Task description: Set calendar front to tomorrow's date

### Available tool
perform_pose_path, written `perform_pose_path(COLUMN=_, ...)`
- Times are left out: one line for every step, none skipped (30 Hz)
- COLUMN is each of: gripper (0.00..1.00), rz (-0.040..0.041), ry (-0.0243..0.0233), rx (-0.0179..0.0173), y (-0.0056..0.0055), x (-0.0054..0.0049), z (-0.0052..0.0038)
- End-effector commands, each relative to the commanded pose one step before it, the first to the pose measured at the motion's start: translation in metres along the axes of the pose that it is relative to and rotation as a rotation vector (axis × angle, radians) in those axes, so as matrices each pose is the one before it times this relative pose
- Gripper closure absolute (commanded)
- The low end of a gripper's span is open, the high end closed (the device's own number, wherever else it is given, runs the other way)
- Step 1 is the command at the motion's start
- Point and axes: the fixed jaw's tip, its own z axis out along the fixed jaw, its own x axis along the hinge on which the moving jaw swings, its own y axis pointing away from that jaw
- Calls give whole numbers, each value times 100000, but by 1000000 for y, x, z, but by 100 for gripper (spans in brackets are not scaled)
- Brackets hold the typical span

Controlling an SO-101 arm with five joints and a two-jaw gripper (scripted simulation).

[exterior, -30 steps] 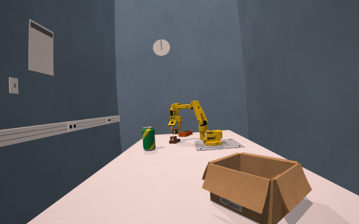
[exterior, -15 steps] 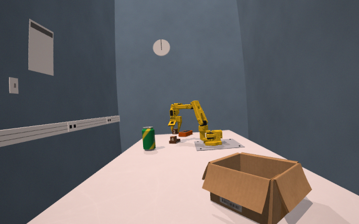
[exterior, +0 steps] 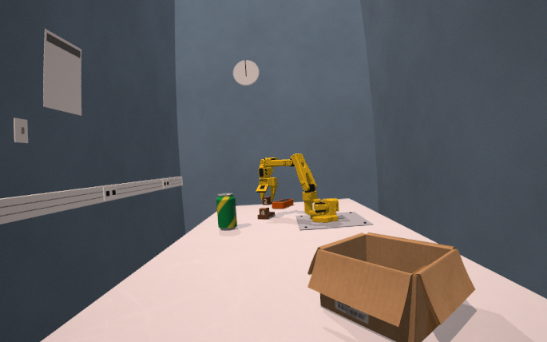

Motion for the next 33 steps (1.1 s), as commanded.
perform_pose_path(gripper=100, rz=66, ry=349, rx=1470, y=-1637, x=2773, z=-2099)
perform_pose_path(gripper=100, rz=0, ry=0, rx=0, y=-48, x=18, z=1)
perform_pose_path(gripper=100, rz=0, ry=0, rx=0, y=-18, x=6, z=0)
perform_pose_path(gripper=100, rz=0, ry=0, rx=0, y=-6, x=0, z=0)
perform_pose_path(gripper=100, rz=0, ry=0, rx=0, y=0, x=0, z=0)
perform_pose_path(gripper=100, rz=0, ry=0, rx=0, y=0, x=0, z=0)
perform_pose_path(gripper=100, rz=0, ry=0, rx=0, y=-1, x=2, z=17)
perform_pose_path(gripper=100, rz=0, ry=0, rx=0, y=-11, x=6, z=102)
perform_pose_path(gripper=100, rz=0, ry=0, rx=0, y=-29, x=12, z=228)
perform_pose_path(gripper=100, rz=0, ry=0, rx=0, y=-46, x=11, z=384)
perform_pose_path(gripper=100, rz=3, ry=0, rx=0, y=-63, x=23, z=528)
perform_pose_path(gripper=100, rz=0, ry=0, rx=0, y=-74, x=23, z=642)
perform_pose_path(gripper=100, rz=0, ry=0, rx=0, y=-80, x=28, z=727)
perform_pose_path(gripper=100, rz=3, ry=0, rx=0, y=-74, x=22, z=744)
perform_pose_path(gripper=100, rz=0, ry=0, rx=0, y=-74, x=22, z=720)
perform_pose_path(gripper=100, rz=0, ry=0, rx=0, y=-62, x=23, z=648)
perform_pose_path(gripper=100, rz=3, ry=0, rx=0, y=-45, x=17, z=528)
perform_pose_path(gripper=100, rz=0, ry=0, rx=0, y=-34, x=11, z=384)
perform_pose_path(gripper=100, rz=0, ry=0, rx=0, y=-23, x=6, z=234)
perform_pose_path(gripper=100, rz=0, ry=0, rx=0, y=-5, x=0, z=96)
perform_pose_path(gripper=100, rz=0, ry=0, rx=0, y=-6, x=0, z=18)
perform_pose_path(gripper=100, rz=0, ry=0, rx=0, y=0, x=0, z=0)
perform_pose_path(gripper=100, rz=0, ry=0, rx=0, y=0, x=0, z=0)
perform_pose_path(gripper=100, rz=0, ry=0, rx=2, y=6, x=1, z=16)
perform_pose_path(gripper=100, rz=0, ry=0, rx=0, y=34, x=-11, z=97)
perform_pose_path(gripper=100, rz=0, ry=0, rx=0, y=80, x=-35, z=230)
perform_pose_path(gripper=100, rz=3, ry=0, rx=0, y=138, x=-46, z=381)
perform_pose_path(gripper=100, rz=3, ry=0, rx=0, y=183, x=-69, z=520)
perform_pose_path(gripper=100, rz=0, ry=0, rx=0, y=235, x=-86, z=641)
perform_pose_path(gripper=100, rz=3, ry=0, rx=0, y=270, x=-104, z=713)
perform_pose_path(gripper=100, rz=3, ry=0, rx=0, y=288, x=-103, z=744)
perform_pose_path(gripper=100, rz=3, ry=0, rx=0, y=282, x=-104, z=713)
perform_pose_path(gripper=100, rz=3, ry=0, rx=0, y=265, x=-98, z=641)
